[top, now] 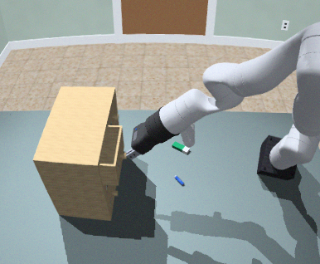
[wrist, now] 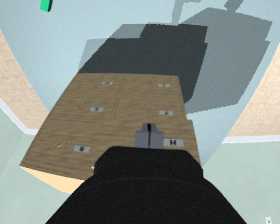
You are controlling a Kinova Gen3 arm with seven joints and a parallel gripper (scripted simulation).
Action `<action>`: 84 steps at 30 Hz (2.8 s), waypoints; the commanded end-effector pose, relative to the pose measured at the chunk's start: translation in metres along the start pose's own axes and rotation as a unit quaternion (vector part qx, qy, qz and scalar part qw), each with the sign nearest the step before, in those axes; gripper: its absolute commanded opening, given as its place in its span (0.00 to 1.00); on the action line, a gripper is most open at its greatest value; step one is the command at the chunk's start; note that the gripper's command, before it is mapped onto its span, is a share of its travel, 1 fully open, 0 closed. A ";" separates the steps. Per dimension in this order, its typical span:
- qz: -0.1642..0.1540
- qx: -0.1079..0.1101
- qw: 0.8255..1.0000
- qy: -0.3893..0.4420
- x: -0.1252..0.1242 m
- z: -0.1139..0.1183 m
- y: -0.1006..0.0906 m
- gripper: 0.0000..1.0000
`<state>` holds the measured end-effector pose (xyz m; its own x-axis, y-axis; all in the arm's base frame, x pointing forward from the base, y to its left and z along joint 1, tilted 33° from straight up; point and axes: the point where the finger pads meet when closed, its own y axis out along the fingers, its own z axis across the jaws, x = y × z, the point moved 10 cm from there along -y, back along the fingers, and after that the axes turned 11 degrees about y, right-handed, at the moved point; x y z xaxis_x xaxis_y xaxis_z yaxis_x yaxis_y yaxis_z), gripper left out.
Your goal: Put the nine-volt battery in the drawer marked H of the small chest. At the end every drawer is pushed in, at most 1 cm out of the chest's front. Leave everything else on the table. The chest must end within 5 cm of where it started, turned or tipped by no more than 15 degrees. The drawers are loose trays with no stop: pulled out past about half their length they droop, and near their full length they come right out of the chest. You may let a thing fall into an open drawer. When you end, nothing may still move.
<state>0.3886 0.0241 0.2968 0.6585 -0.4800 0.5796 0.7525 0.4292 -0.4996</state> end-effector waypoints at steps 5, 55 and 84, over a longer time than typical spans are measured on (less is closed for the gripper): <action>0.000 0.001 1.000 -0.001 0.006 0.001 0.007 0.00; 0.000 0.001 1.000 -0.001 0.030 0.006 0.031 0.00; 0.000 0.001 1.000 -0.001 0.030 0.006 0.031 0.00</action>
<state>0.4311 0.0280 0.3019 0.6604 -0.4783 0.5789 0.7509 0.4321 -0.4995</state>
